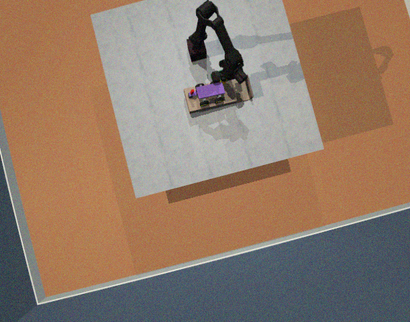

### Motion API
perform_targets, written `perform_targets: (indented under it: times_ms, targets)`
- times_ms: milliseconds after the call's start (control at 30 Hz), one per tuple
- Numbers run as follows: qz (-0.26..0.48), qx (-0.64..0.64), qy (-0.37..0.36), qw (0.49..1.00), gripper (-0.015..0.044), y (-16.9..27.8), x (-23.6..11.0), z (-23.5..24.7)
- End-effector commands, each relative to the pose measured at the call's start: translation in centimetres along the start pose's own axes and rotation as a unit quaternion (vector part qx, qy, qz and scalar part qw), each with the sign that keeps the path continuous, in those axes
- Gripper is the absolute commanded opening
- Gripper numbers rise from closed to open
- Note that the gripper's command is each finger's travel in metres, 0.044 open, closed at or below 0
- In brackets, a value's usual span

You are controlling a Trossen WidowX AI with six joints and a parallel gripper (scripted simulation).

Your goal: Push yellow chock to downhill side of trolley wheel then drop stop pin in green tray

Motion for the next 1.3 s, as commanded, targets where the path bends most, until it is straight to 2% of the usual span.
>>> perform_targets:
  times_ms: [0,300,533,567,667,1267]
  targets:
    - [0.002,-0.001,-0.002,1.000,0.0000,0.0,-0.1,0.5]
    - [0.000,0.000,0.001,1.000,0.0000,0.0,0.0,0.0]
    - [0.000,0.000,0.001,1.000,0.0184,0.0,0.0,0.0]
    - [0.000,0.000,0.001,1.000,0.0190,0.0,0.0,0.0]
    - [0.000,0.000,0.001,1.000,0.0190,0.0,-0.1,0.0]
    - [0.002,-0.001,-0.002,1.000,0.0190,-0.1,-5.8,-0.2]
Point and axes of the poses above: the point midway between the two fingers, 35 mm back from their tips, its own x axis out along the fingers, its own z axis across the jaws, y = z × x, the point moved 5 cm from there along -x, back along the fingers, and after that the axes turned 5 degrees about -x, right-handed, at the moved point
